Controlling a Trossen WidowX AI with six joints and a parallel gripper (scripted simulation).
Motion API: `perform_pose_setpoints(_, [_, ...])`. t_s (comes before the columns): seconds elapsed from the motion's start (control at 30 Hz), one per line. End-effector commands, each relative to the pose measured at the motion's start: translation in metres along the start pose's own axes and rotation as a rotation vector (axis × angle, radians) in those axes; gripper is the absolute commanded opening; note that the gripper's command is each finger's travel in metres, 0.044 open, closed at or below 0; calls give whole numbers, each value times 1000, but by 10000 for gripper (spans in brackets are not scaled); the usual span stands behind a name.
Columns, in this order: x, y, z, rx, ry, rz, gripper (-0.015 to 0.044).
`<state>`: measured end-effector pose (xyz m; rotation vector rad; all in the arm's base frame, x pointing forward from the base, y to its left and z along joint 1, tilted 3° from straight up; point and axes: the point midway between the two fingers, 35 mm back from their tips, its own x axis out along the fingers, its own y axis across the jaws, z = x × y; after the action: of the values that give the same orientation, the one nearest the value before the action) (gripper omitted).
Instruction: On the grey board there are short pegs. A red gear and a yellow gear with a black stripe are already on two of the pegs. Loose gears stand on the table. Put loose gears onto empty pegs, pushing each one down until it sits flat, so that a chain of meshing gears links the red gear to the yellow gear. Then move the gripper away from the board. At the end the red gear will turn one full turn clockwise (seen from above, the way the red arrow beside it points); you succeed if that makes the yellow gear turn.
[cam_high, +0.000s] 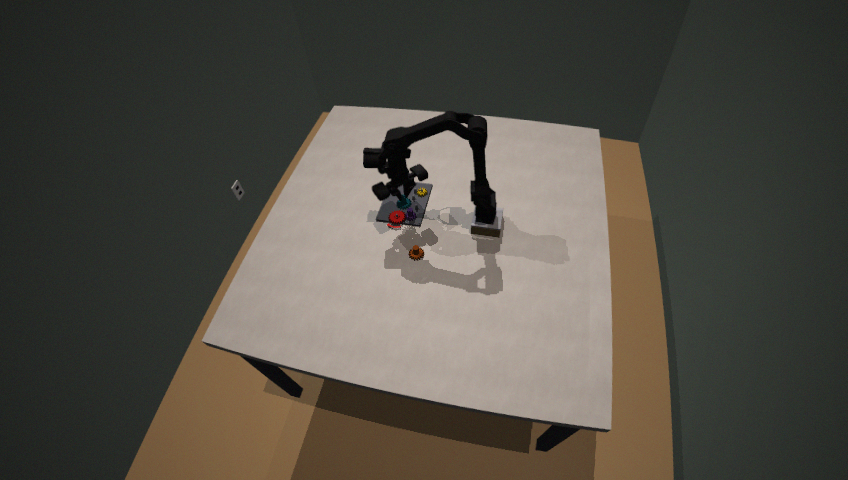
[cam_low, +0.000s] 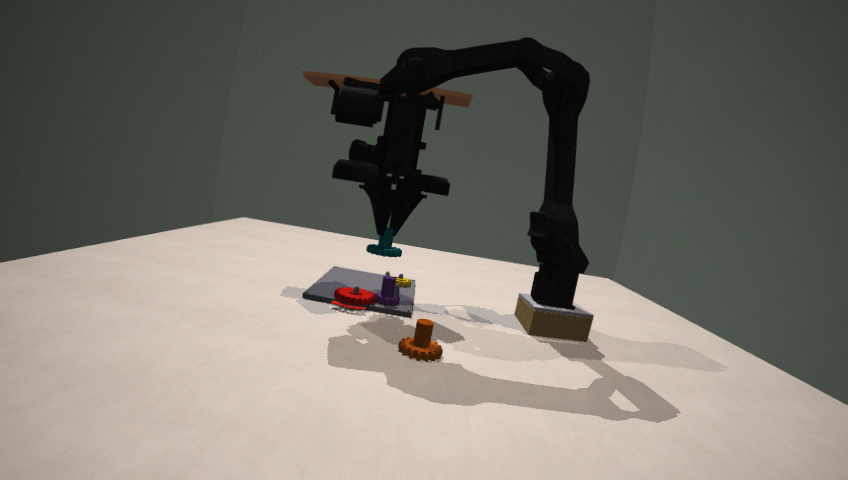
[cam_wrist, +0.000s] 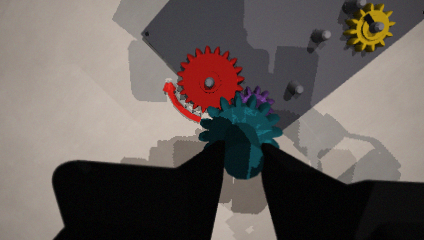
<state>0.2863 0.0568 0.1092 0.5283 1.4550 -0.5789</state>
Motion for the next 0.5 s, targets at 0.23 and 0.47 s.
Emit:
perform_pose_setpoints(0.23, [12,-23,9,-4,-2,-2,0])
perform_pose_setpoints(0.47, [19,-38,14,-4,-3,-4,0])
